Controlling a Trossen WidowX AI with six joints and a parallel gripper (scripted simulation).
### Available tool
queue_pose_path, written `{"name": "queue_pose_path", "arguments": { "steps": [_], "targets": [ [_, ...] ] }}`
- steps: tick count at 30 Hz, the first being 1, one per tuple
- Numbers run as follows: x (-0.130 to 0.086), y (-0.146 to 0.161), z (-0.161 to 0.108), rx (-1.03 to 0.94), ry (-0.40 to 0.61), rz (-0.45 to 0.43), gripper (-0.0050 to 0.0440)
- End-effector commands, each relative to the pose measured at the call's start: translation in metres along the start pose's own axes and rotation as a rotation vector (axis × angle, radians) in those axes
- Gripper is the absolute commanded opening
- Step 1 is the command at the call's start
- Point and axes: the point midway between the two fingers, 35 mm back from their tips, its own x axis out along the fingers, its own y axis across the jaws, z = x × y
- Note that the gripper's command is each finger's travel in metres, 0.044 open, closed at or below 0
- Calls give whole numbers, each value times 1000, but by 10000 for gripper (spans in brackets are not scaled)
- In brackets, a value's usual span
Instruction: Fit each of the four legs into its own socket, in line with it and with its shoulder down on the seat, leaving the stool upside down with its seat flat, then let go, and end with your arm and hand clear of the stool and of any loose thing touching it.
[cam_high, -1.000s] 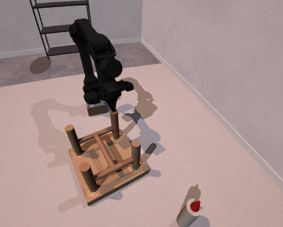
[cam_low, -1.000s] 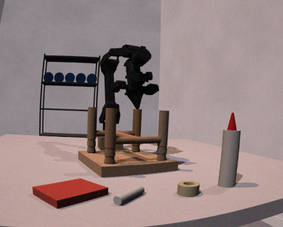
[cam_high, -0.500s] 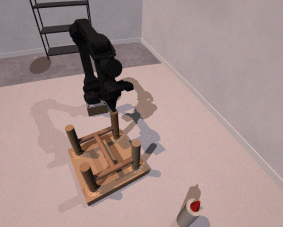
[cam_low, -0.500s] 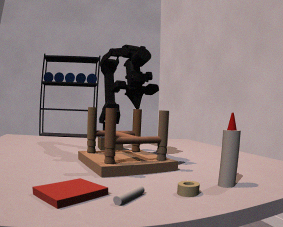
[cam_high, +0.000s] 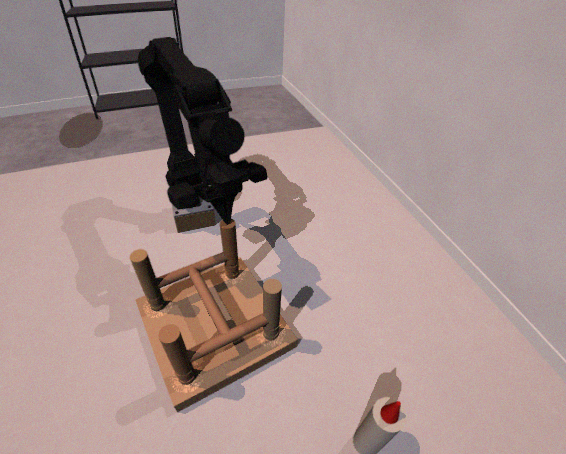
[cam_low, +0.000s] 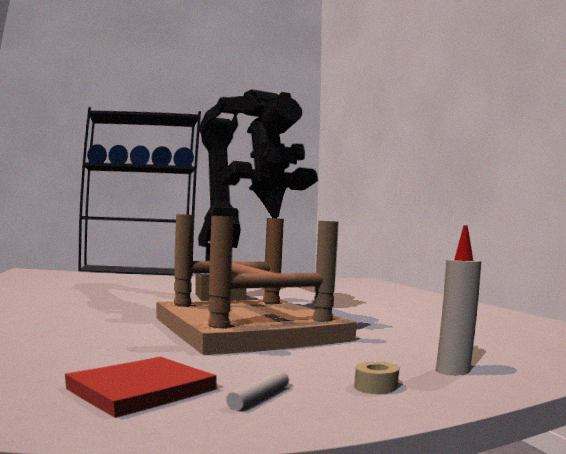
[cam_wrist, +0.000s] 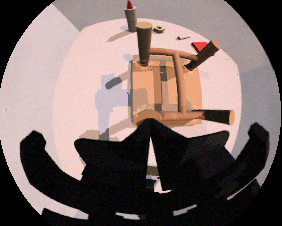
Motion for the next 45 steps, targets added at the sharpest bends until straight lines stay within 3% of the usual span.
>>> {"name": "queue_pose_path", "arguments": {
  "steps": [1, 37, 38, 45],
  "targets": [
    [25, 0, -8, -1, 66, 0, 0],
    [26, 0, -8, -1, 66, 0, 0],
    [0, 0, 0, 0, -3, 0, 0],
    [-8, 0, 3, 0, -3, 0, 0]
  ]
}}
